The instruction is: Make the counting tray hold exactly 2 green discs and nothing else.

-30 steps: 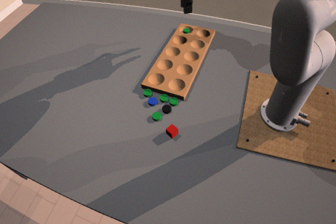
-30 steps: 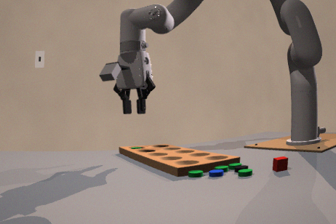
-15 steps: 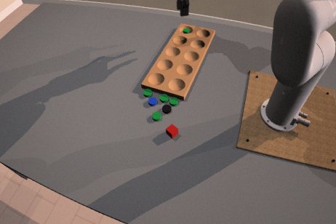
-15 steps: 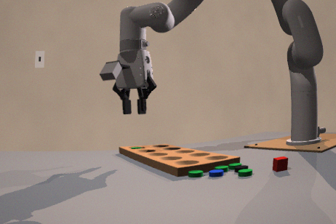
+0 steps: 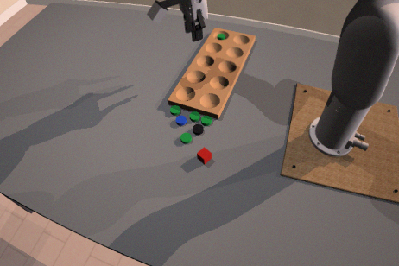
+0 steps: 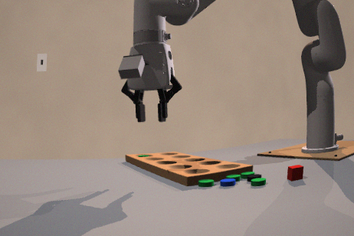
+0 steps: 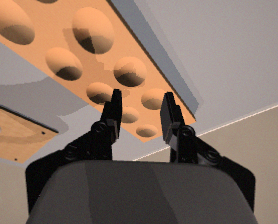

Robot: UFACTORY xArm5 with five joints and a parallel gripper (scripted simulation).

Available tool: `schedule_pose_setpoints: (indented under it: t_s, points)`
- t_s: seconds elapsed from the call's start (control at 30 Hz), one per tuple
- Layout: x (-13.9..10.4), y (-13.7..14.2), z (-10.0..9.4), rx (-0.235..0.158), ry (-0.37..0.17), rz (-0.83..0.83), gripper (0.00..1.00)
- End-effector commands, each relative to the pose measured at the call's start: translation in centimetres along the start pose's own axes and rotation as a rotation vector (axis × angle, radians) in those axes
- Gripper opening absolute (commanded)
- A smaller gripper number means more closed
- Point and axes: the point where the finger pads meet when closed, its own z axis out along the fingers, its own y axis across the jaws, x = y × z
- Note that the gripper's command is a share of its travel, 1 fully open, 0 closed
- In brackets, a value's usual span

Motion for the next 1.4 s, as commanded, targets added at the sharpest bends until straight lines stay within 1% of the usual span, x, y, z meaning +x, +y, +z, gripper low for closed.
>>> schedule_pose_setpoints:
  t_s: [0.0,0.23,0.3,0.33,0.43,0.63,0.8,0.87,0.9,0.97,1.13,1.2,1.33,1.37]
  points:
    - [3.2,-2.6,-0.1,-0.005,0.002,-0.066,0.47]
    - [7.5,-7.7,0.1,-0.005,0.001,-0.18,0.47]
    - [7.5,-7.7,0.1,-0.005,0.001,-0.18,0.47]
    - [9.0,-10.0,0.2,-0.005,0.001,-0.229,0.47]
    - [9.9,-11.5,0.3,-0.005,0.001,-0.26,0.47]
    - [12.4,-16.7,0.6,-0.005,0.0,-0.366,0.47]
    - [13.8,-21.1,0.9,-0.005,-0.001,-0.454,0.47]
    - [13.8,-21.1,0.9,-0.005,-0.001,-0.454,0.47]
    - [14.2,-22.7,1.0,-0.005,-0.001,-0.485,0.47]
    - [14.5,-24.5,1.2,-0.005,-0.001,-0.52,0.47]
    - [14.6,-24.9,1.4,-0.005,-0.001,-0.528,0.47]
    - [14.6,-24.8,2.4,-0.005,-0.001,-0.528,0.47]
    - [14.6,-24.8,6.6,-0.005,-0.001,-0.528,0.47]
    - [14.6,-24.8,7.3,-0.005,-0.001,-0.528,0.47]
